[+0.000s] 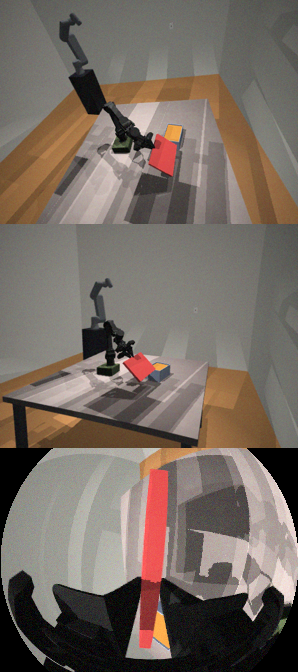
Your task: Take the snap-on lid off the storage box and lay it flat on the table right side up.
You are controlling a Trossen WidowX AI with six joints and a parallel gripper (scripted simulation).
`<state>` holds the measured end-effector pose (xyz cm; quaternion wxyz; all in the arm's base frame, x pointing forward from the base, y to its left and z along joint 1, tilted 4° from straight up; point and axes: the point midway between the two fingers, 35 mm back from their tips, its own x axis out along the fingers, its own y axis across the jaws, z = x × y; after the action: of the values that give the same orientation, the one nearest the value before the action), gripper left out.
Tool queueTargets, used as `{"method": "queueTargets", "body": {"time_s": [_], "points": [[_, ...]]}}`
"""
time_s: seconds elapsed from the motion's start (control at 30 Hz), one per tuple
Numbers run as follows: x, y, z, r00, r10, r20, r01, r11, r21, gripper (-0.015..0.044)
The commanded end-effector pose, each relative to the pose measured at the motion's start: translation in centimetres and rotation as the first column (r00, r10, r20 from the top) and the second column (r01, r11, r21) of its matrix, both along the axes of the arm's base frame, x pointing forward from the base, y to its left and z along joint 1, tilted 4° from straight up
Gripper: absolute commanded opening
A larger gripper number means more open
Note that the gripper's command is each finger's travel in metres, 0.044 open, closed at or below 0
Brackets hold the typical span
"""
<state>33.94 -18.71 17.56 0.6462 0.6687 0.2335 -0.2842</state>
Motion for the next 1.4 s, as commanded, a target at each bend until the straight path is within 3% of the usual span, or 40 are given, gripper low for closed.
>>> {"method": "queueTargets", "body": {"time_s": [0.0, 0.93, 1.37], "points": [[0.0, -0.8, 0.4, 1.0, 0.005, 0.012, -0.005, 1.0, -0.004, 0.0], [-1.0, -6.3, 0.5, 1.0, 0.005, 0.011, -0.005, 1.0, -0.009, 0.0], [-1.1, -5.9, -0.7, 1.0, 0.005, 0.011, -0.005, 1.0, -0.009, 0.0]]}}
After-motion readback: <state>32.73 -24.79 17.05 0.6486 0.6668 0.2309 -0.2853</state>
